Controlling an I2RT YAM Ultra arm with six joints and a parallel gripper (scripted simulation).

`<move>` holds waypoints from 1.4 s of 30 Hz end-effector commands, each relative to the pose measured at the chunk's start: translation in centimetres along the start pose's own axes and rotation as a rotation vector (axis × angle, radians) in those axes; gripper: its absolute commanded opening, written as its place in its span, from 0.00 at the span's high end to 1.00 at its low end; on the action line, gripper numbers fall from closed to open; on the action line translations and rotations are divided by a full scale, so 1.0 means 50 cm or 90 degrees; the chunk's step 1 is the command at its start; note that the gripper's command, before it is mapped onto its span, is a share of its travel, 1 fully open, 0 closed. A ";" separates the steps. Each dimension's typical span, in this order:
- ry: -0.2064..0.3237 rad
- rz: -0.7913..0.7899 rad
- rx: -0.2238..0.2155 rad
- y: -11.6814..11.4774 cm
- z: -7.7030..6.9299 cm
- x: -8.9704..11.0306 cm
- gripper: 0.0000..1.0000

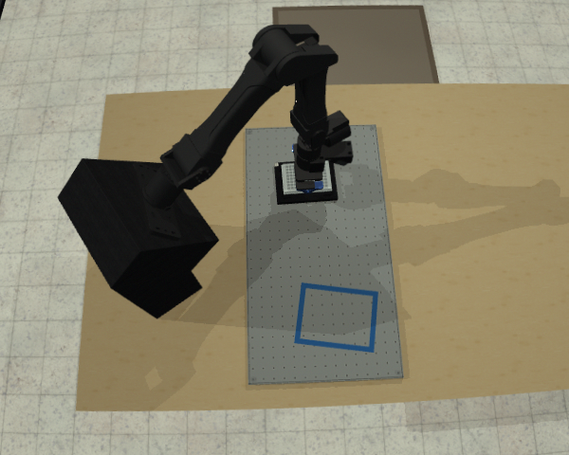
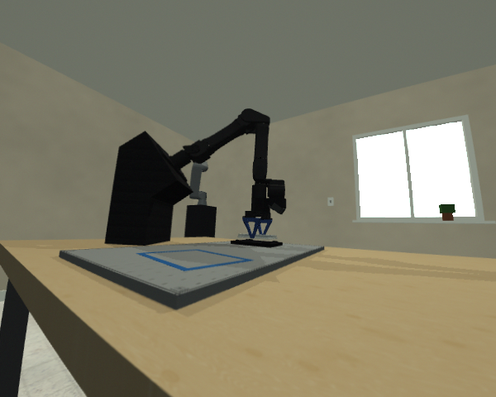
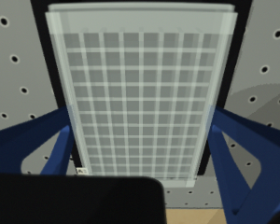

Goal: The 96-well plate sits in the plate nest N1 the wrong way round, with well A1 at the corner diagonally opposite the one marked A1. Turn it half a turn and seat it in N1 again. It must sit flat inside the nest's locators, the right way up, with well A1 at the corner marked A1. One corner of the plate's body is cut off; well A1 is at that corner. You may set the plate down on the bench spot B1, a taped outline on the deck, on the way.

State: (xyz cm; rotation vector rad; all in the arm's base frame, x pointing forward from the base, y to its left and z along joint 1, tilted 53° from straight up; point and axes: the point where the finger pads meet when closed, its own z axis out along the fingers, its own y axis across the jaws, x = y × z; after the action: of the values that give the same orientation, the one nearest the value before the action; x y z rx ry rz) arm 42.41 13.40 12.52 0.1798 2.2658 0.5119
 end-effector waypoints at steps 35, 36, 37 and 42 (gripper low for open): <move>-0.006 0.000 -0.002 0.003 0.008 -0.004 1.00; -0.006 0.000 -0.002 0.003 0.009 -0.005 1.00; -0.006 0.000 -0.002 0.003 0.009 -0.005 1.00; -0.006 0.000 -0.002 0.003 0.010 -0.004 1.00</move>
State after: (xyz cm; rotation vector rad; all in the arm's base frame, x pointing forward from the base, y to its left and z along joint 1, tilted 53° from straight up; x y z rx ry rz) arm 42.82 13.62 11.99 0.1799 2.2680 0.5114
